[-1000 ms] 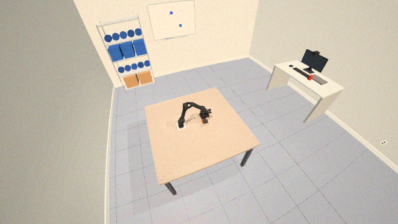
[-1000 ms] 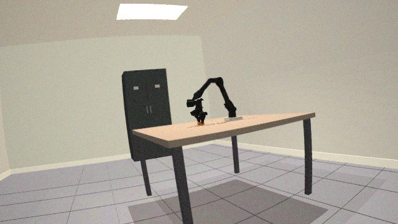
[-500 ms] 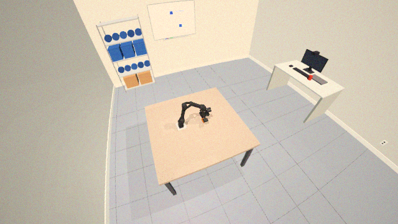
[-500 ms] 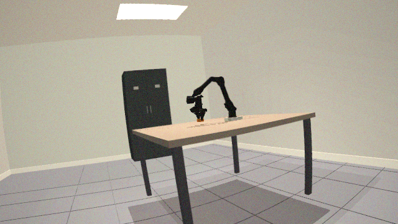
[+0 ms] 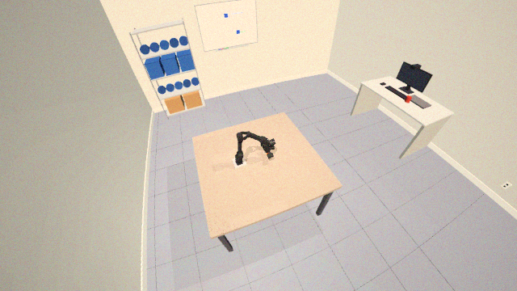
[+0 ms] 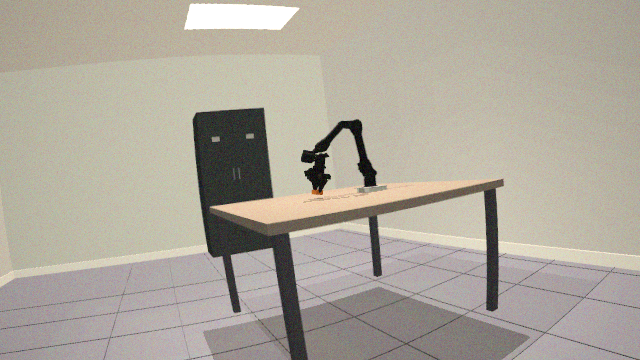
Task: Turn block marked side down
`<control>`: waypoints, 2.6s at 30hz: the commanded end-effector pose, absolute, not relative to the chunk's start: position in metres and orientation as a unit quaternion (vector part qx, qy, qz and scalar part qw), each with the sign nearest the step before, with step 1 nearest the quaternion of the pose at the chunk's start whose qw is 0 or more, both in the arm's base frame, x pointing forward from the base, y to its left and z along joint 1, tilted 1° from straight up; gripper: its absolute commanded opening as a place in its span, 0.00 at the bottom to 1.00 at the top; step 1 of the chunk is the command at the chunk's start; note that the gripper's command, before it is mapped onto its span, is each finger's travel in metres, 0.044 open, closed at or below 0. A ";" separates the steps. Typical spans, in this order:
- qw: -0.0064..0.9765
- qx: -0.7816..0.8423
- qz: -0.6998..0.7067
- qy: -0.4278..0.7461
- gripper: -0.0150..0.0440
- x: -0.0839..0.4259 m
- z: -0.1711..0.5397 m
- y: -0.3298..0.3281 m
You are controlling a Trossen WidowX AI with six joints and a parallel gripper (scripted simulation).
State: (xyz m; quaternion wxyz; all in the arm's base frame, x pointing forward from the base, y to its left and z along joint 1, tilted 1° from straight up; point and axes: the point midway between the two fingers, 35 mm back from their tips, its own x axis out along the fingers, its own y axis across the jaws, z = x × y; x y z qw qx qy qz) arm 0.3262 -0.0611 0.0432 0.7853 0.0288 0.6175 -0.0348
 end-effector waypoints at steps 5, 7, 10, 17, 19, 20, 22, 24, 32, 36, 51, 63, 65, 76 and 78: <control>0.823 0.026 -0.034 0.566 0.25 0.324 0.040 -0.061; 0.833 0.026 -0.034 0.552 0.25 0.323 0.040 -0.061; 0.846 0.024 -0.034 0.532 0.25 0.322 0.040 -0.061; 0.875 0.020 -0.035 0.483 0.25 0.318 0.042 -0.060; 0.882 0.019 -0.036 0.470 0.25 0.317 0.042 -0.060; 0.884 0.019 -0.036 0.467 0.25 0.316 0.042 -0.060; 0.884 0.019 -0.036 0.465 0.25 0.316 0.042 -0.060; 0.886 0.019 -0.036 0.462 0.25 0.318 0.041 -0.060; 0.908 0.019 -0.038 0.416 0.25 0.330 0.023 -0.063; 0.919 0.019 -0.039 0.392 0.25 0.334 0.016 -0.064; 0.952 0.016 -0.040 0.303 0.25 0.335 0.000 -0.065; 0.972 0.011 -0.040 0.230 0.25 0.323 0.003 -0.062; 0.975 0.010 -0.040 0.218 0.25 0.320 0.005 -0.061; 0.983 0.007 -0.040 0.179 0.25 0.313 0.014 -0.059; 0.983 0.007 -0.040 0.179 0.25 0.313 0.014 -0.059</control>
